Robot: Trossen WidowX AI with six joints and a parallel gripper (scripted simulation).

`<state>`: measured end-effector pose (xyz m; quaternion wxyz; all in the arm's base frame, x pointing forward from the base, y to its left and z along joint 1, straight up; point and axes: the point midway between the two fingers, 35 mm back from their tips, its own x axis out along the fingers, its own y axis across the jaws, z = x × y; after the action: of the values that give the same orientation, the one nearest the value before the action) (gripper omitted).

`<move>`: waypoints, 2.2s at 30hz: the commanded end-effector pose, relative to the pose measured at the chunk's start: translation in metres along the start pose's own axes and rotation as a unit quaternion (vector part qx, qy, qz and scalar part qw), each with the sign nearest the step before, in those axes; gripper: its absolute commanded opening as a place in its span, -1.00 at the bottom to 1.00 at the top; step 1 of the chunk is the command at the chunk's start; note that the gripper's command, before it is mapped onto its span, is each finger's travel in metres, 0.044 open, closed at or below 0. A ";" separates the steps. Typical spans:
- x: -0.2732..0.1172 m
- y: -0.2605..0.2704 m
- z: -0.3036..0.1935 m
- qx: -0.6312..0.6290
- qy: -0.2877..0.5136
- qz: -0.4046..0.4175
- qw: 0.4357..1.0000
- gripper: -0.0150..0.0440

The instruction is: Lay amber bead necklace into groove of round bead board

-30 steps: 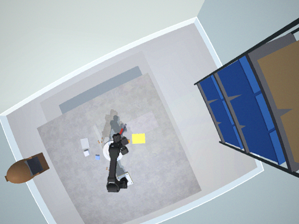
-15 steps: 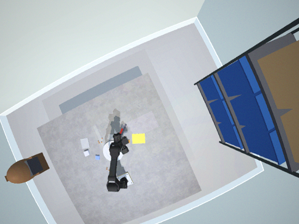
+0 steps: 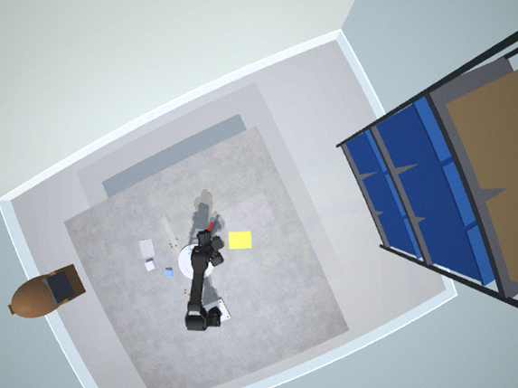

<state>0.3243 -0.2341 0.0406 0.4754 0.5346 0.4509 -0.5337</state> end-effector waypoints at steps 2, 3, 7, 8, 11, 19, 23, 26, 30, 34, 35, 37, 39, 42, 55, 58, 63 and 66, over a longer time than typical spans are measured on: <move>-0.001 0.000 0.000 0.000 0.000 0.000 1.000 0.26; -0.001 0.000 0.000 0.000 0.000 0.000 1.000 0.17; -0.001 0.000 0.000 0.000 0.000 0.000 1.000 -0.18; -0.001 0.000 0.000 0.000 0.000 0.000 1.000 -0.27; -0.001 0.000 0.000 0.000 0.000 0.000 1.000 -0.49; -0.001 0.000 0.000 0.000 0.000 0.000 1.000 -0.49; -0.001 0.000 0.000 0.000 0.000 0.000 1.000 -0.49; -0.001 0.000 0.000 0.000 0.000 0.000 1.000 -0.49; -0.001 0.000 0.000 0.000 0.000 0.000 1.000 -0.49; -0.001 0.000 0.000 0.000 0.000 0.000 1.000 -0.49; -0.001 0.000 0.000 0.000 0.000 0.000 1.000 -0.49; -0.001 0.000 0.000 0.000 0.000 0.000 1.000 -0.49; -0.001 0.000 0.000 0.000 0.000 0.000 1.000 -0.49; -0.001 0.000 0.000 0.000 0.000 0.000 1.000 -0.49; -0.001 0.000 0.000 0.000 0.000 0.000 1.000 -0.49; -0.001 0.000 0.000 0.000 0.000 0.000 1.000 -0.49; -0.001 0.000 0.000 0.000 0.000 0.000 1.000 -0.49; -0.001 0.000 0.000 0.000 0.000 0.000 1.000 -0.40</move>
<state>0.3243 -0.2341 0.0406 0.4755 0.5347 0.4508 -0.5337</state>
